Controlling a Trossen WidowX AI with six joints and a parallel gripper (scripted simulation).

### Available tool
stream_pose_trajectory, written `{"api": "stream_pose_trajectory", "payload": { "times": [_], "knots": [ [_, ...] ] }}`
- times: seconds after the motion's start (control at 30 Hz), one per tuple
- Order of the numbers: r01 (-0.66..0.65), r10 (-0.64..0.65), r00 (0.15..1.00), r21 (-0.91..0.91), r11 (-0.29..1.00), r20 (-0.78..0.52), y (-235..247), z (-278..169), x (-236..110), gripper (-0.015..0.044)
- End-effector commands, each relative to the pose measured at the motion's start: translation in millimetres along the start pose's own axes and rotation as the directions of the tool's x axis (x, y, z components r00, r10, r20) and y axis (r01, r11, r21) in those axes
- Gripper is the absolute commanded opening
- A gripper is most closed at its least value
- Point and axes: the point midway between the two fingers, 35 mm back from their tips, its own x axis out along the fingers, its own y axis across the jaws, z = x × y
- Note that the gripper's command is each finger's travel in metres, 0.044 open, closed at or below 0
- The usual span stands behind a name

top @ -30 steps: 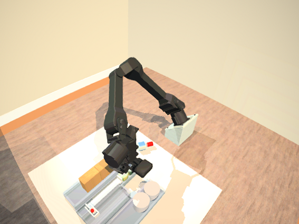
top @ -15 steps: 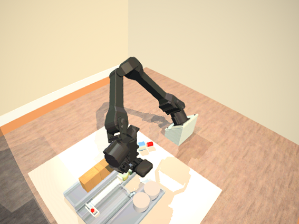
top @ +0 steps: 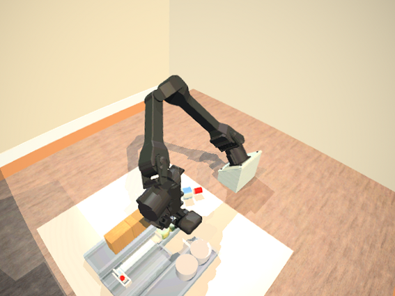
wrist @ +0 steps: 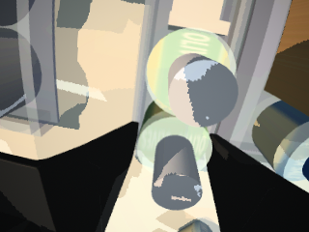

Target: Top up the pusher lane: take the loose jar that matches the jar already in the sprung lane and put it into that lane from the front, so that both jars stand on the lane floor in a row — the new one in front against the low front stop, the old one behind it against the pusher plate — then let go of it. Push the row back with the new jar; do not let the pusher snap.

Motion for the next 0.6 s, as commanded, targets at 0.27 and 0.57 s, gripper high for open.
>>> {"api": "stream_pose_trajectory", "payload": {
  "times": [0.27, 0.57],
  "knots": [
    [0.001, -0.001, 1.0, 0.002, 1.0, 0.0, 0.2, 0.2, -15.8, 0.0272],
    [0.001, -0.001, 1.0, 0.002, 1.0, 0.0, 0.3, -1.5, -20.2, 0.0272]
  ]
}}
